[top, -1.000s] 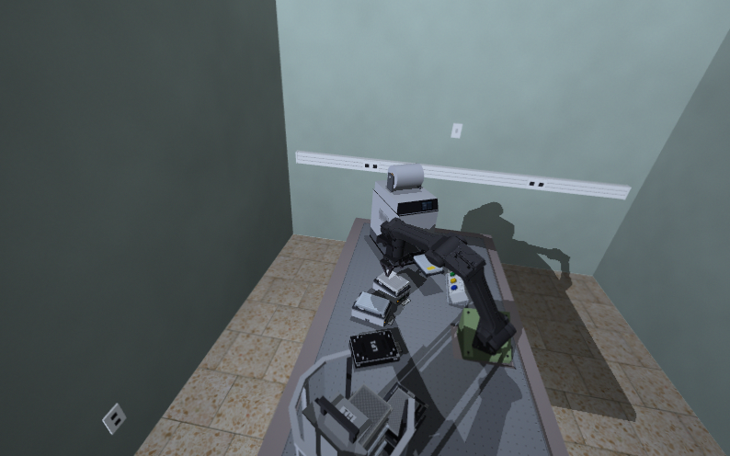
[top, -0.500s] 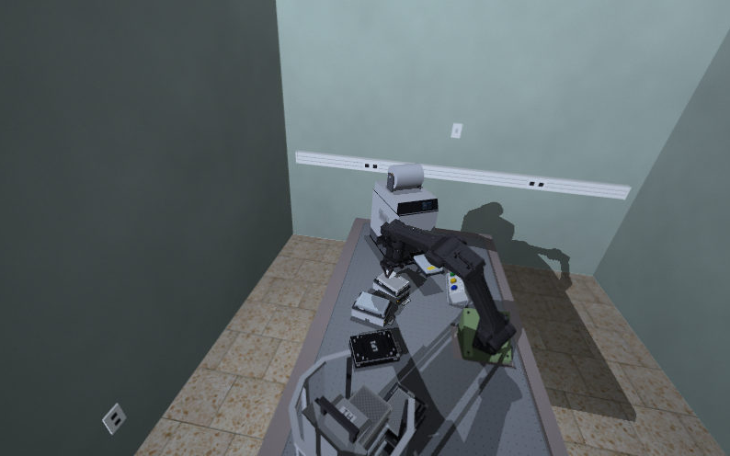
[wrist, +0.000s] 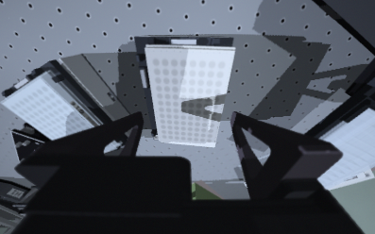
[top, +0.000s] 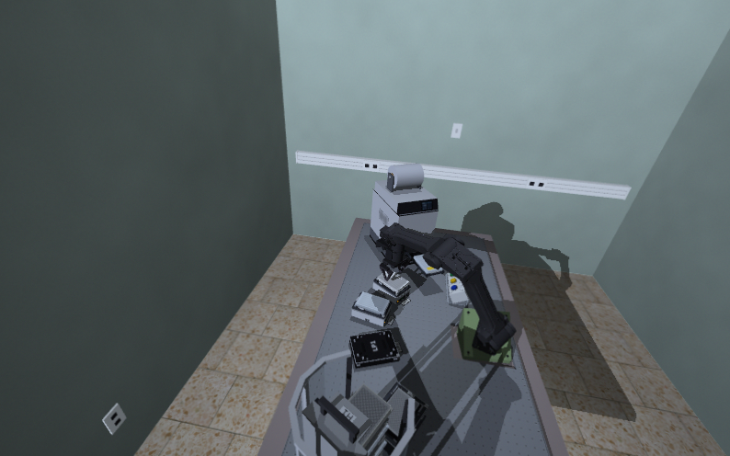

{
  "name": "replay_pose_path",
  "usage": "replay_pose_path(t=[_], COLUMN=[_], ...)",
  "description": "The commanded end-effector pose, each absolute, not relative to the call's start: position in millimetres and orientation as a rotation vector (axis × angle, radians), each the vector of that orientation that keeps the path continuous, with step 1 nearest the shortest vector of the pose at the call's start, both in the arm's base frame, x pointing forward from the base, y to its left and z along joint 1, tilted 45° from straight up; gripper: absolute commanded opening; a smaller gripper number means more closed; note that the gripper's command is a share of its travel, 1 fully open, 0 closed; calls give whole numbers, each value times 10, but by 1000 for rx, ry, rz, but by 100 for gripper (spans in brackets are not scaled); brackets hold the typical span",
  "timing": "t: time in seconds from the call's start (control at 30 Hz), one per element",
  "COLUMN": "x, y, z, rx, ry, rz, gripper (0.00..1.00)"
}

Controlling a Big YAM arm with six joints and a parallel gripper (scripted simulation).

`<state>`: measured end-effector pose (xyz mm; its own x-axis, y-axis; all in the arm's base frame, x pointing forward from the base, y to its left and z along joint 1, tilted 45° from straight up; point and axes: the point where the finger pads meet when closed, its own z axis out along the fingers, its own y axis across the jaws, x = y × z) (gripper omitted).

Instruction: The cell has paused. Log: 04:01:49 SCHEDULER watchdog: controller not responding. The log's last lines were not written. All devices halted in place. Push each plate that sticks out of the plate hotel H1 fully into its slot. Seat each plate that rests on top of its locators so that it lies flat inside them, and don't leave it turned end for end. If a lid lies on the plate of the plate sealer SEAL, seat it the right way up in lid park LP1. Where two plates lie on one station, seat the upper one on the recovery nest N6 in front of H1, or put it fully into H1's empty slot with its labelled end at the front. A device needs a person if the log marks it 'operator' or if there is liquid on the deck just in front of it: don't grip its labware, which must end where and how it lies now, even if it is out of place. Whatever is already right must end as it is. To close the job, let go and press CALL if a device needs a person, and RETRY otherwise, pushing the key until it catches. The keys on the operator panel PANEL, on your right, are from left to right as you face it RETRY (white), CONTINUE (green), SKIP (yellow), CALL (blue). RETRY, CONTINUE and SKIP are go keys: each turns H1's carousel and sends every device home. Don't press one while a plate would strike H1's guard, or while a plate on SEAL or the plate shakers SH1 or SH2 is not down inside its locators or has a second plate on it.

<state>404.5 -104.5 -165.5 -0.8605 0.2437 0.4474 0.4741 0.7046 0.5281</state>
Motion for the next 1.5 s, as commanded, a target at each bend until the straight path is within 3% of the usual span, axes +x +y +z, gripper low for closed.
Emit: replay_pose_path(t=[0.0, 1.47], x=[3986, 3970], y=[-858, -755], z=[-1798, -1909], rx=[-550, -550], ry=[-2537, -2534], rz=[-924, -923], gripper=[100, 100])
